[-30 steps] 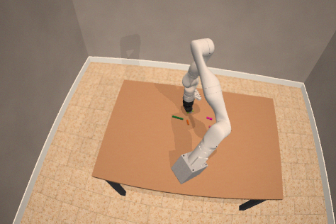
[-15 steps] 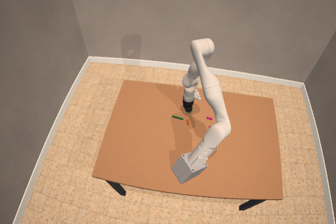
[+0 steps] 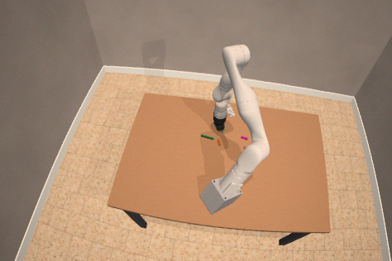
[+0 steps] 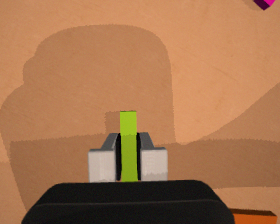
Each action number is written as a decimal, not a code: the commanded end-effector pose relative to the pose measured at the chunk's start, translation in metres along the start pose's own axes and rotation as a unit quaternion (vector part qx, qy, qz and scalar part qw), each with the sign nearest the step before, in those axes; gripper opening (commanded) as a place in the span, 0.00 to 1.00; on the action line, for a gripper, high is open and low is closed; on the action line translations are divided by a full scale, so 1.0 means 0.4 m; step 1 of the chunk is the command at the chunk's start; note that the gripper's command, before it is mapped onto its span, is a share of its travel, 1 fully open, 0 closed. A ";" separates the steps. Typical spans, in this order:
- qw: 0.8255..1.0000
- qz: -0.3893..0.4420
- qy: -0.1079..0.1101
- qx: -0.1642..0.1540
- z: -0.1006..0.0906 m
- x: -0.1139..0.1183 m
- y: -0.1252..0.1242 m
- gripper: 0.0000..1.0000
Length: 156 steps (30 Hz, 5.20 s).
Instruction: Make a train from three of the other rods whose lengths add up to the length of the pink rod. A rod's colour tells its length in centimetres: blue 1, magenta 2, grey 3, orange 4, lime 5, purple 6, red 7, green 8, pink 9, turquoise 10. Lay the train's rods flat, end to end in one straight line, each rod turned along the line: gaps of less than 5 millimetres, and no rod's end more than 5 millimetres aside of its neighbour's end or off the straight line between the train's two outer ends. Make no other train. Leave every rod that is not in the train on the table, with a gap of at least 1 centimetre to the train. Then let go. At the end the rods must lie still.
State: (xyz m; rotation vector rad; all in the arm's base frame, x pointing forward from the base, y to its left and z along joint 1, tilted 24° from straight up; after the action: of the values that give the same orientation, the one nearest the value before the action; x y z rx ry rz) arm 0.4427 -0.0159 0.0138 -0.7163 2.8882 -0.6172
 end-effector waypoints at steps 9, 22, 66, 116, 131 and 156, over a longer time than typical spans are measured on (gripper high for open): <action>1.000 0.000 -0.002 0.000 -0.105 -0.003 0.001 0.24; 1.000 0.000 -0.002 0.000 -0.242 -0.003 0.001 0.24; 0.937 0.349 -0.002 -0.001 -0.246 0.209 -0.151 0.24; 0.937 0.348 -0.002 -0.001 -0.028 0.207 -0.157 0.24; 0.937 0.348 -0.002 -0.001 -0.028 0.207 -0.157 0.24; 0.937 0.348 -0.002 -0.001 -0.004 0.207 -0.157 0.24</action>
State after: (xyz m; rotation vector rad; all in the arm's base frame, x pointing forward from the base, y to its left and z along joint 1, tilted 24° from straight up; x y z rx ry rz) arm 0.3963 -0.1031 0.0422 0.3172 2.8380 -0.4966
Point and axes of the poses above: the point where the finger pads meet when closed, its own z axis out along the fingers, its own x axis across the jaws, y = z × x, the point moved 3 cm from there along -z, back along the fingers, and after that the axes turned 9 degrees about -z, right-handed, at the moved point
